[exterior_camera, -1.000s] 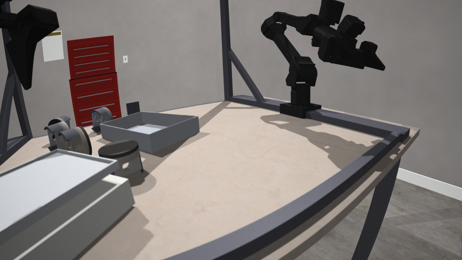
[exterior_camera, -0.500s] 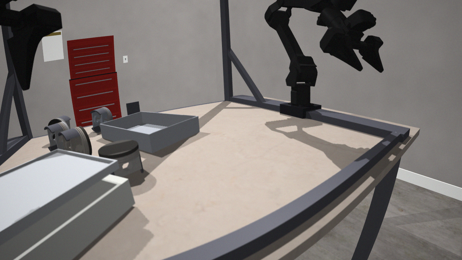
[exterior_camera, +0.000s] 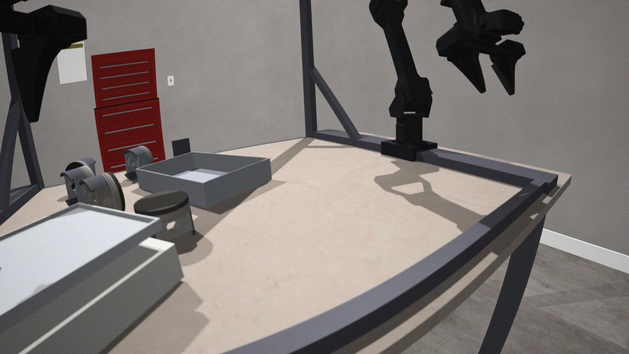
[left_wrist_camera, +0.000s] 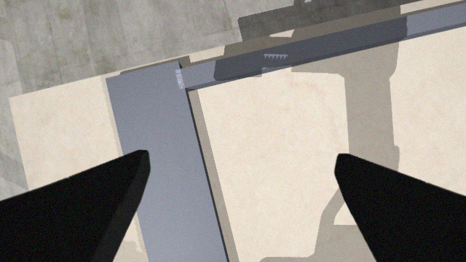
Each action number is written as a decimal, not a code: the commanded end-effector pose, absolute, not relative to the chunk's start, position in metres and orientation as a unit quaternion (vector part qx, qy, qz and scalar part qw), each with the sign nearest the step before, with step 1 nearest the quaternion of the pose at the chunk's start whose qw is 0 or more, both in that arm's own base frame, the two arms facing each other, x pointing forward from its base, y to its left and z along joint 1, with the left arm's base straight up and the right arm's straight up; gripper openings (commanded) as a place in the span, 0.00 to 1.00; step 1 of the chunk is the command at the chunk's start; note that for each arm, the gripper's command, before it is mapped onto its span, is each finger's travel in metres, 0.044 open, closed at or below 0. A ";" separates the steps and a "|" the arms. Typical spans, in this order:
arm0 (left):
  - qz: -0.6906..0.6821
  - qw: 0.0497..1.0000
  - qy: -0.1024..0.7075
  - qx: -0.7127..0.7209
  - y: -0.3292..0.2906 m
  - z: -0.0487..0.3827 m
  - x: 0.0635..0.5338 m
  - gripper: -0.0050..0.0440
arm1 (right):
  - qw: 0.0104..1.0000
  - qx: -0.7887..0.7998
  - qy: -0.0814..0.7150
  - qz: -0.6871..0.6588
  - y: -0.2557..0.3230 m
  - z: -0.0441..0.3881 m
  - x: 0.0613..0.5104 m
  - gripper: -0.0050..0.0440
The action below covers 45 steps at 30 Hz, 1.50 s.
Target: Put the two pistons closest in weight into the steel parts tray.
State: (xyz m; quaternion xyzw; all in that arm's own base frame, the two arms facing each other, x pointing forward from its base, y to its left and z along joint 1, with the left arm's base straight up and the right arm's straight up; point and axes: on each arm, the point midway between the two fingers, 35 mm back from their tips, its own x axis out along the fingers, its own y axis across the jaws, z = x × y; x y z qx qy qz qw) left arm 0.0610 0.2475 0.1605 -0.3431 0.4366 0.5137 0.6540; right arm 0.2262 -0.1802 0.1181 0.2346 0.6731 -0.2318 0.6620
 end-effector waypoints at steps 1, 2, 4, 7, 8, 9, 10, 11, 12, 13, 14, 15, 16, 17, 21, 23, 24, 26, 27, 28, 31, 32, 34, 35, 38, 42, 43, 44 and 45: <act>0.491 0.629 0.474 -0.372 0.248 0.172 0.061 0.92 | 0.674 0.232 0.661 -0.235 -0.183 0.127 0.229 0.87; 0.491 0.629 0.474 -0.372 0.248 0.172 0.061 0.92 | 0.674 0.232 0.661 -0.235 -0.183 0.127 0.229 0.87; 0.489 0.627 0.477 -0.374 0.246 0.175 0.061 0.92 | 0.674 0.232 0.661 -0.235 -0.183 0.127 0.229 0.87; 0.484 0.620 0.487 -0.381 0.246 0.175 0.061 0.92 | 0.680 0.212 0.668 -0.214 -0.170 0.126 0.229 0.87; 0.482 0.617 0.490 -0.384 0.246 0.175 0.061 0.92 | 0.683 0.203 0.671 -0.205 -0.165 0.126 0.230 0.87; 0.480 0.615 0.493 -0.386 0.246 0.175 0.061 0.92 | 0.685 0.194 0.674 -0.195 -0.160 0.126 0.231 0.87; 0.478 0.612 0.496 -0.389 0.246 0.175 0.061 0.92 | 0.688 0.185 0.676 -0.186 -0.155 0.126 0.232 0.87; 0.476 0.610 0.499 -0.391 0.246 0.175 0.061 0.92 | 0.690 0.176 0.679 -0.177 -0.150 0.126 0.233 0.87; 0.474 0.607 0.502 -0.394 0.246 0.175 0.061 0.92 | 0.693 0.167 0.681 -0.168 -0.145 0.126 0.234 0.87; 0.472 0.605 0.505 -0.396 0.246 0.175 0.061 0.92 | 0.695 0.158 0.683 -0.159 -0.141 0.126 0.235 0.87; 0.470 0.602 0.508 -0.398 0.246 0.175 0.061 0.92 | 0.697 0.149 0.686 -0.150 -0.136 0.125 0.236 0.87; 0.468 0.600 0.511 -0.401 0.246 0.175 0.061 0.92 | 0.699 0.140 0.688 -0.141 -0.131 0.125 0.237 0.87; 0.466 0.597 0.514 -0.403 0.246 0.175 0.061 0.92 | 0.700 0.130 0.689 -0.131 -0.126 0.125 0.239 0.87; 0.464 0.594 0.517 -0.405 0.246 0.175 0.061 0.92 | 0.702 0.121 0.691 -0.122 -0.121 0.125 0.240 0.87; 0.460 0.589 0.523 -0.410 0.246 0.175 0.061 0.92 | 0.705 0.103 0.694 -0.103 -0.111 0.125 0.242 0.87; 0.456 0.584 0.529 -0.415 0.246 0.174 0.061 0.92 | 0.707 0.084 0.697 -0.085 -0.102 0.125 0.244 0.87; 0.454 0.581 0.531 -0.417 0.246 0.174 0.061 0.92 | 0.708 0.074 0.698 -0.075 -0.097 0.125 0.245 0.87; 0.449 0.576 0.537 -0.422 0.246 0.174 0.061 0.92 | 0.710 0.056 0.700 -0.056 -0.087 0.125 0.247 0.87; 0.447 0.573 0.540 -0.424 0.246 0.174 0.061 0.92 | 0.711 0.047 0.700 -0.047 -0.082 0.125 0.248 0.87; 0.445 0.571 0.543 -0.426 0.246 0.174 0.061 0.92 | 0.711 0.037 0.701 -0.037 -0.077 0.125 0.249 0.87; 0.439 0.562 0.551 -0.433 0.246 0.174 0.061 0.92 | 0.715 0.009 0.699 -0.009 -0.063 0.126 0.254 0.87; 0.439 0.562 0.552 -0.433 0.246 0.174 0.061 0.92 | 0.716 -0.001 0.698 0.000 -0.058 0.127 0.256 0.87; 0.440 0.561 0.552 -0.432 0.244 0.174 0.060 0.92 | 0.716 -0.019 0.698 0.020 -0.049 0.127 0.259 0.87; 0.440 0.561 0.552 -0.432 0.244 0.174 0.060 0.92 | 0.714 -0.028 0.699 0.029 -0.044 0.127 0.260 0.87; 0.440 0.561 0.552 -0.432 0.244 0.174 0.060 0.92 | 0.713 -0.038 0.699 0.039 -0.039 0.126 0.263 0.87; 0.440 0.561 0.552 -0.432 0.244 0.174 0.060 0.92 | 0.709 -0.075 0.697 0.076 -0.020 0.125 0.268 0.87; 0.440 0.561 0.552 -0.432 0.244 0.174 0.060 0.92 | 0.708 -0.084 0.696 0.086 -0.015 0.125 0.269 0.87; 0.440 0.561 0.552 -0.432 0.244 0.174 0.060 0.92 | 0.707 -0.094 0.694 0.095 -0.010 0.125 0.270 0.87; 0.440 0.561 0.552 -0.432 0.244 0.174 0.060 0.92 | 0.706 -0.103 0.693 0.105 -0.004 0.125 0.271 0.87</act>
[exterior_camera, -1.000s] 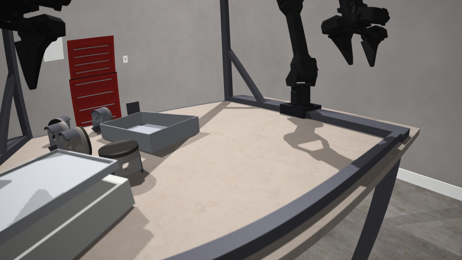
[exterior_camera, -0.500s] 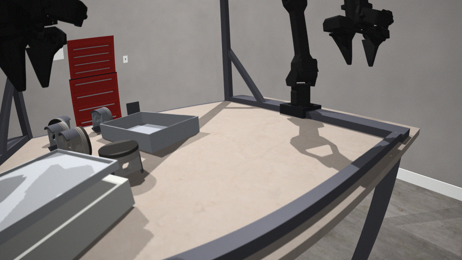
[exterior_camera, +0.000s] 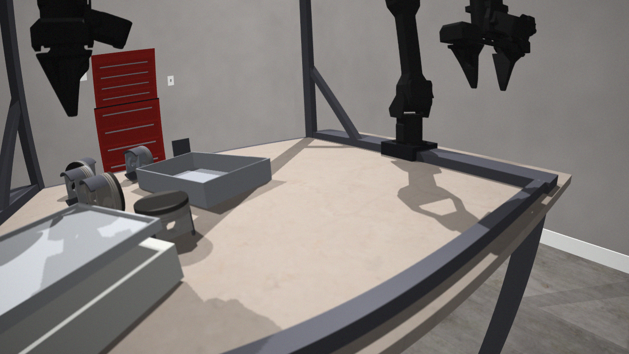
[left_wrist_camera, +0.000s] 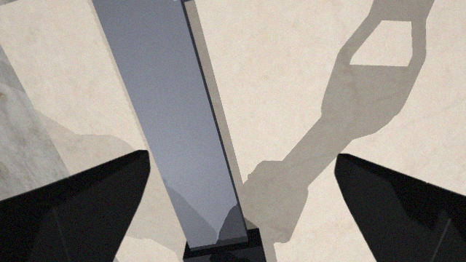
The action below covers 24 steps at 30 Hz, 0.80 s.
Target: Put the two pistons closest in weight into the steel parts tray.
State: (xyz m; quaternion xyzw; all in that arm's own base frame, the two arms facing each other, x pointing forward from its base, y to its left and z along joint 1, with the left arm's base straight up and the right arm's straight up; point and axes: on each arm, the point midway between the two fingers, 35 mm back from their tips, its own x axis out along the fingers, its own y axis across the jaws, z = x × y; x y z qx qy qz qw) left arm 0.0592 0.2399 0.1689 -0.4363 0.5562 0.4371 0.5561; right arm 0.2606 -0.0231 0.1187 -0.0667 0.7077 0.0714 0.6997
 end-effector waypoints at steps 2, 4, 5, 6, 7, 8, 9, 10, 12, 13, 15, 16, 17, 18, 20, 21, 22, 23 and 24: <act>0.440 0.561 0.552 -0.432 0.244 0.174 0.060 0.92 | 0.703 -0.121 0.690 0.124 0.006 0.125 0.273 0.87; 0.440 0.561 0.552 -0.432 0.244 0.174 0.060 0.92 | 0.699 -0.140 0.686 0.142 0.015 0.125 0.275 0.87; 0.440 0.561 0.552 -0.432 0.244 0.174 0.060 0.92 | 0.697 -0.149 0.684 0.152 0.020 0.125 0.276 0.87; 0.440 0.561 0.552 -0.432 0.244 0.174 0.060 0.92 | 0.695 -0.158 0.682 0.161 0.025 0.126 0.278 0.87; 0.440 0.561 0.552 -0.432 0.244 0.174 0.060 0.92 | 0.693 -0.167 0.680 0.170 0.030 0.126 0.279 0.87; 0.440 0.561 0.552 -0.432 0.244 0.174 0.060 0.92 | 0.693 -0.167 0.680 0.170 0.030 0.126 0.279 0.87; 0.440 0.561 0.552 -0.432 0.244 0.174 0.060 0.92 | 0.693 -0.167 0.680 0.170 0.030 0.126 0.279 0.87; 0.440 0.561 0.552 -0.432 0.244 0.174 0.060 0.92 | 0.691 -0.176 0.678 0.179 0.035 0.126 0.279 0.87; 0.440 0.561 0.552 -0.432 0.244 0.174 0.060 0.92 | 0.686 -0.195 0.673 0.197 0.045 0.126 0.281 0.87; 0.440 0.561 0.552 -0.432 0.244 0.174 0.060 0.92 | 0.683 -0.203 0.670 0.206 0.050 0.126 0.283 0.87; 0.440 0.561 0.552 -0.432 0.244 0.174 0.060 0.92 | 0.677 -0.221 0.665 0.225 0.060 0.126 0.285 0.87; 0.440 0.561 0.552 -0.432 0.244 0.174 0.060 0.92 | 0.674 -0.230 0.662 0.234 0.065 0.126 0.286 0.87; 0.440 0.561 0.552 -0.432 0.244 0.174 0.060 0.92 | 0.671 -0.239 0.659 0.243 0.070 0.126 0.287 0.87; 0.440 0.561 0.552 -0.432 0.244 0.174 0.060 0.92 | 0.671 -0.240 0.658 0.244 0.075 0.126 0.288 0.87; 0.440 0.561 0.552 -0.432 0.244 0.174 0.060 0.92 | 0.672 -0.236 0.659 0.241 0.085 0.126 0.290 0.87; 0.440 0.561 0.552 -0.432 0.244 0.174 0.060 0.92 | 0.672 -0.236 0.659 0.241 0.090 0.126 0.291 0.87; 0.440 0.561 0.552 -0.432 0.244 0.174 0.060 0.92 | 0.672 -0.236 0.659 0.241 0.095 0.126 0.292 0.87; 0.440 0.561 0.552 -0.432 0.244 0.174 0.060 0.92 | 0.672 -0.236 0.659 0.242 0.100 0.126 0.293 0.87; 0.440 0.561 0.552 -0.432 0.244 0.174 0.060 0.92 | 0.672 -0.236 0.659 0.242 0.105 0.126 0.294 0.87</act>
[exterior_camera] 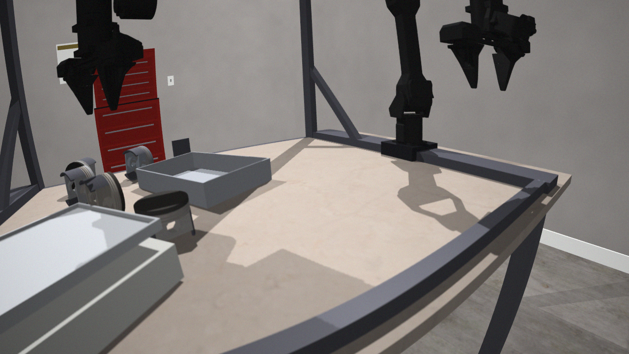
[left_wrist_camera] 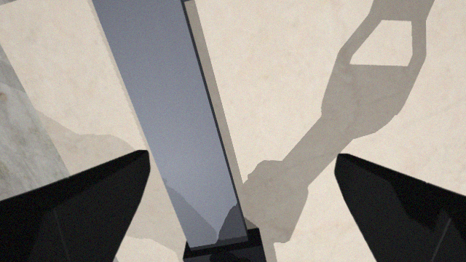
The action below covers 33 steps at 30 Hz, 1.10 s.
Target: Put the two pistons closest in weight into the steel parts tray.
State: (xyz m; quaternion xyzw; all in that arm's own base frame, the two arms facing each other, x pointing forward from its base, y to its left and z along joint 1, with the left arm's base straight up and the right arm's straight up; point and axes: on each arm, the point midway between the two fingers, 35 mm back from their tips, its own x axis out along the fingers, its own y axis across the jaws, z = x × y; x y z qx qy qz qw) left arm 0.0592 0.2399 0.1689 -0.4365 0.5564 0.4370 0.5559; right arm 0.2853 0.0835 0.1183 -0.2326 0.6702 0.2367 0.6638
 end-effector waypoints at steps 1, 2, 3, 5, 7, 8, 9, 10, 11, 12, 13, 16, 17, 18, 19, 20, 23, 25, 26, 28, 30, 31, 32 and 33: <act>0.440 0.561 0.552 -0.432 0.244 0.174 0.060 0.92 | 0.672 -0.236 0.659 0.242 0.105 0.126 0.294 0.87; 0.440 0.561 0.552 -0.432 0.244 0.174 0.060 0.92 | 0.672 -0.236 0.659 0.242 0.105 0.126 0.294 0.87; 0.440 0.561 0.552 -0.432 0.244 0.174 0.060 0.92 | 0.672 -0.236 0.659 0.242 0.110 0.126 0.295 0.87; 0.440 0.561 0.552 -0.432 0.244 0.174 0.060 0.92 | 0.672 -0.236 0.659 0.242 0.119 0.126 0.297 0.87; 0.440 0.561 0.552 -0.432 0.244 0.174 0.060 0.92 | 0.672 -0.236 0.659 0.242 0.129 0.126 0.299 0.87; 0.440 0.561 0.552 -0.432 0.244 0.174 0.060 0.92 | 0.672 -0.236 0.659 0.242 0.134 0.126 0.300 0.87; 0.440 0.561 0.552 -0.432 0.244 0.174 0.060 0.92 | 0.672 -0.235 0.659 0.242 0.139 0.126 0.301 0.87; 0.440 0.561 0.552 -0.432 0.244 0.174 0.060 0.92 | 0.672 -0.235 0.659 0.242 0.144 0.126 0.302 0.87; 0.440 0.561 0.552 -0.432 0.244 0.174 0.060 0.92 | 0.672 -0.235 0.659 0.242 0.149 0.126 0.303 0.87; 0.440 0.561 0.552 -0.432 0.244 0.174 0.060 0.92 | 0.672 -0.235 0.659 0.243 0.154 0.126 0.304 0.87; 0.440 0.561 0.552 -0.432 0.244 0.174 0.060 0.92 | 0.672 -0.235 0.659 0.243 0.159 0.126 0.305 0.87; 0.440 0.561 0.552 -0.432 0.244 0.174 0.060 0.92 | 0.672 -0.235 0.659 0.243 0.174 0.126 0.308 0.87; 0.440 0.561 0.552 -0.432 0.244 0.174 0.060 0.92 | 0.672 -0.235 0.659 0.243 0.178 0.126 0.309 0.87; 0.440 0.561 0.552 -0.432 0.244 0.174 0.060 0.92 | 0.672 -0.235 0.659 0.243 0.178 0.126 0.309 0.87; 0.440 0.561 0.552 -0.432 0.244 0.174 0.060 0.92 | 0.672 -0.235 0.659 0.243 0.178 0.126 0.309 0.87; 0.440 0.561 0.552 -0.432 0.244 0.174 0.060 0.92 | 0.672 -0.235 0.659 0.243 0.183 0.126 0.310 0.87; 0.440 0.561 0.552 -0.432 0.244 0.174 0.060 0.92 | 0.672 -0.234 0.659 0.243 0.198 0.127 0.314 0.87; 0.440 0.561 0.552 -0.432 0.244 0.174 0.060 0.92 | 0.672 -0.234 0.659 0.243 0.208 0.127 0.316 0.87; 0.440 0.561 0.552 -0.432 0.244 0.174 0.060 0.92 | 0.672 -0.234 0.659 0.244 0.213 0.127 0.317 0.87; 0.440 0.561 0.552 -0.432 0.244 0.174 0.060 0.92 | 0.672 -0.234 0.659 0.244 0.223 0.127 0.319 0.87; 0.440 0.561 0.552 -0.432 0.244 0.174 0.060 0.92 | 0.672 -0.234 0.659 0.244 0.232 0.127 0.321 0.87; 0.440 0.561 0.552 -0.432 0.244 0.174 0.060 0.92 | 0.672 -0.234 0.659 0.244 0.237 0.127 0.322 0.87; 0.440 0.561 0.552 -0.432 0.244 0.174 0.060 0.92 | 0.672 -0.234 0.659 0.244 0.242 0.127 0.323 0.87; 0.440 0.561 0.552 -0.432 0.244 0.174 0.060 0.92 | 0.672 -0.233 0.659 0.244 0.247 0.127 0.324 0.87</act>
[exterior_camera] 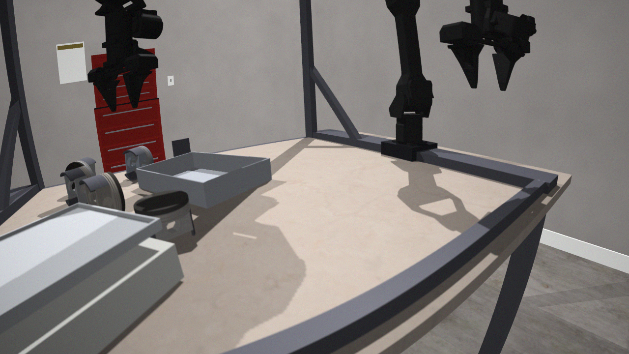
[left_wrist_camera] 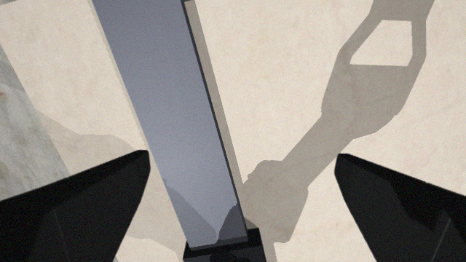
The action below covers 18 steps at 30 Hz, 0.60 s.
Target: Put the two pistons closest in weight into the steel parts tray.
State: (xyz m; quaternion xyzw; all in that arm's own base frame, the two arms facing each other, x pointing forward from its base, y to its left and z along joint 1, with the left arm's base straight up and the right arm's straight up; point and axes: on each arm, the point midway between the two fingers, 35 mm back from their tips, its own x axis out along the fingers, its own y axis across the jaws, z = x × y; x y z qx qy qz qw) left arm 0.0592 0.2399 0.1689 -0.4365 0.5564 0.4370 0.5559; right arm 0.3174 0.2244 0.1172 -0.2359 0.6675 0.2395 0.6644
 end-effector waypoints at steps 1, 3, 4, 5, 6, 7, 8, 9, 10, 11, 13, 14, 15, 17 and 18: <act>0.440 0.561 0.552 -0.432 0.244 0.174 0.060 0.92 | 0.672 -0.233 0.659 0.244 0.252 0.127 0.325 0.87; 0.440 0.561 0.552 -0.432 0.244 0.174 0.060 0.92 | 0.672 -0.233 0.659 0.244 0.252 0.127 0.325 0.87; 0.440 0.561 0.552 -0.432 0.244 0.174 0.060 0.92 | 0.672 -0.233 0.659 0.244 0.257 0.127 0.326 0.87; 0.440 0.561 0.552 -0.432 0.244 0.174 0.060 0.92 | 0.672 -0.233 0.659 0.244 0.262 0.127 0.327 0.87; 0.440 0.561 0.552 -0.432 0.244 0.174 0.060 0.92 | 0.672 -0.233 0.659 0.244 0.266 0.127 0.328 0.87; 0.440 0.561 0.552 -0.432 0.244 0.174 0.060 0.92 | 0.672 -0.233 0.659 0.244 0.271 0.127 0.329 0.87; 0.440 0.561 0.552 -0.432 0.244 0.174 0.060 0.92 | 0.672 -0.234 0.659 0.244 0.274 0.127 0.330 0.87; 0.440 0.561 0.552 -0.432 0.244 0.174 0.060 0.92 | 0.673 -0.234 0.658 0.243 0.274 0.127 0.330 0.87; 0.440 0.561 0.552 -0.432 0.244 0.174 0.060 0.92 | 0.666 -0.234 0.659 0.260 0.274 0.127 0.329 0.87; 0.440 0.561 0.552 -0.432 0.244 0.174 0.060 0.92 | 0.662 -0.231 0.660 0.270 0.272 0.127 0.331 0.87; 0.440 0.561 0.552 -0.432 0.244 0.174 0.060 0.92 | 0.652 -0.228 0.661 0.295 0.272 0.127 0.331 0.87; 0.440 0.561 0.552 -0.432 0.244 0.174 0.060 0.92 | 0.646 -0.227 0.661 0.307 0.272 0.127 0.331 0.87; 0.440 0.561 0.552 -0.432 0.244 0.174 0.060 0.92 | 0.641 -0.226 0.661 0.319 0.272 0.127 0.331 0.87; 0.440 0.561 0.552 -0.432 0.244 0.174 0.060 0.92 | 0.640 -0.225 0.661 0.320 0.272 0.124 0.331 0.87; 0.440 0.561 0.552 -0.432 0.244 0.174 0.060 0.92 | 0.640 -0.225 0.661 0.320 0.272 0.122 0.331 0.87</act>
